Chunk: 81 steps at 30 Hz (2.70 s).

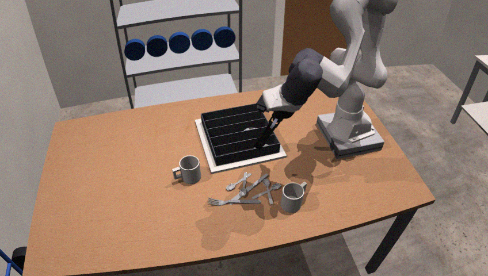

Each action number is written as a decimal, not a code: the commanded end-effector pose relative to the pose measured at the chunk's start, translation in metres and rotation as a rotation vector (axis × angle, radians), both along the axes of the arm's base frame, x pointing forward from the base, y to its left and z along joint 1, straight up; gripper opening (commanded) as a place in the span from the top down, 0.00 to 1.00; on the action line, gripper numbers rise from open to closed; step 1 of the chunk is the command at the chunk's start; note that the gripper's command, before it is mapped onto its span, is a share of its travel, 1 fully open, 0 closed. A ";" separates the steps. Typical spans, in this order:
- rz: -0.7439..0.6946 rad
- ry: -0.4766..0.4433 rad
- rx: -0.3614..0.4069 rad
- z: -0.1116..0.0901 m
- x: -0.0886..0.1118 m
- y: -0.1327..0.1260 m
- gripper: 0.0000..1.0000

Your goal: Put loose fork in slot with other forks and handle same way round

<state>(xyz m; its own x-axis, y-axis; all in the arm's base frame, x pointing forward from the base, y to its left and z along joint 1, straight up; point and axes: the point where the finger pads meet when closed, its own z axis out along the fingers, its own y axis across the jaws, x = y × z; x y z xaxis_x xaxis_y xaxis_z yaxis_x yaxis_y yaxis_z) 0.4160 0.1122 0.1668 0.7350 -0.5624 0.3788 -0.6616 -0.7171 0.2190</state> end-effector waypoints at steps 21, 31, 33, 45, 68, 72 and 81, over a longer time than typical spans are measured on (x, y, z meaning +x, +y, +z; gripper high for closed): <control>-0.587 -0.124 0.126 0.005 -0.001 -0.061 0.00; -0.796 -0.162 0.167 0.007 -0.002 -0.084 0.00; -0.840 -0.170 0.175 0.008 -0.002 -0.089 0.00; -1.094 -0.216 0.219 0.011 -0.004 -0.116 0.00; -1.595 -0.308 0.292 0.020 -0.012 -0.167 0.00; -1.685 -0.324 0.303 0.022 -0.013 -0.176 0.00; -1.875 -0.358 0.326 0.026 -0.017 -0.195 0.00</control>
<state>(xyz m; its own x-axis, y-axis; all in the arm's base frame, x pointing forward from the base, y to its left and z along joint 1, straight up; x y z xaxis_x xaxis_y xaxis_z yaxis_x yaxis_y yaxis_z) 0.4002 -0.0784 0.1914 -0.7879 -0.6067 0.1053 -0.6133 0.7885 -0.0459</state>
